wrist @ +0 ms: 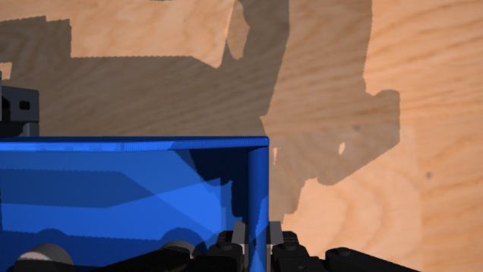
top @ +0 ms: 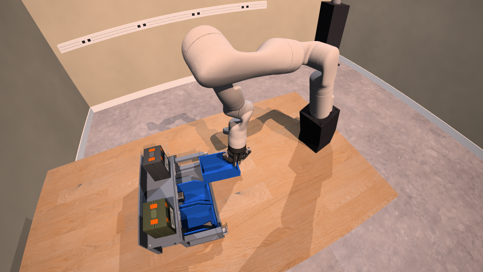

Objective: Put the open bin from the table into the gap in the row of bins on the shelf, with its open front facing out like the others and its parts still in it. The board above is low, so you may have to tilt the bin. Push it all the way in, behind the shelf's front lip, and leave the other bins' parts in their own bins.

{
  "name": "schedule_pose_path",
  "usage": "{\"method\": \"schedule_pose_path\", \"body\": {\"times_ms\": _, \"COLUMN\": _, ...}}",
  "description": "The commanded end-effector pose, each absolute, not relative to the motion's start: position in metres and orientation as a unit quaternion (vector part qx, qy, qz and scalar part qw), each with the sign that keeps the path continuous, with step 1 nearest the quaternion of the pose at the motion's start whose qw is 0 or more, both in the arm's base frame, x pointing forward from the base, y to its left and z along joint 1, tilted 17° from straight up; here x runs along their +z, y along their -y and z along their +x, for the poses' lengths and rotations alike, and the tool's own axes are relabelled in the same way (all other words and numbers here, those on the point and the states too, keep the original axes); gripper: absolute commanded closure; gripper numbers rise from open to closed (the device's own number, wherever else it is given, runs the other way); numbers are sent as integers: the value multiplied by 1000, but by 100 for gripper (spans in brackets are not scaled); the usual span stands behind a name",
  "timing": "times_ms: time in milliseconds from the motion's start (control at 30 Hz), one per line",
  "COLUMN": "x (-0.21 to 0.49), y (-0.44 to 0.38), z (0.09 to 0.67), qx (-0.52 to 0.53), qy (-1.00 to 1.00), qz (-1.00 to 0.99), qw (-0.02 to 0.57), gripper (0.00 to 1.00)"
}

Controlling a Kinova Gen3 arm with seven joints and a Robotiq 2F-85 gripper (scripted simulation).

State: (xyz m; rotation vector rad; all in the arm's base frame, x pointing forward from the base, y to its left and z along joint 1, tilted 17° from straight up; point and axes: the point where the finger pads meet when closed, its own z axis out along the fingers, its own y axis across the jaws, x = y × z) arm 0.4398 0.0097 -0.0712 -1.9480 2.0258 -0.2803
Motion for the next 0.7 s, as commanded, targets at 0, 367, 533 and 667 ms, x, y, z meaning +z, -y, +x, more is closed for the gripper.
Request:
{"method": "schedule_pose_path", "body": {"times_ms": 0, "x": -68, "y": -9, "z": 439, "qx": -98, "qy": -708, "qz": -681, "qw": 158, "gripper": 90}}
{"method": "schedule_pose_path", "body": {"times_ms": 367, "x": -59, "y": -9, "z": 437, "qx": -98, "qy": -708, "qz": -681, "qw": 158, "gripper": 90}}
{"method": "schedule_pose_path", "body": {"times_ms": 533, "x": -59, "y": -9, "z": 437, "qx": -98, "qy": -708, "qz": -681, "qw": 158, "gripper": 90}}
{"method": "schedule_pose_path", "body": {"times_ms": 667, "x": -51, "y": -8, "z": 435, "qx": -98, "qy": -708, "qz": -681, "qw": 158, "gripper": 90}}
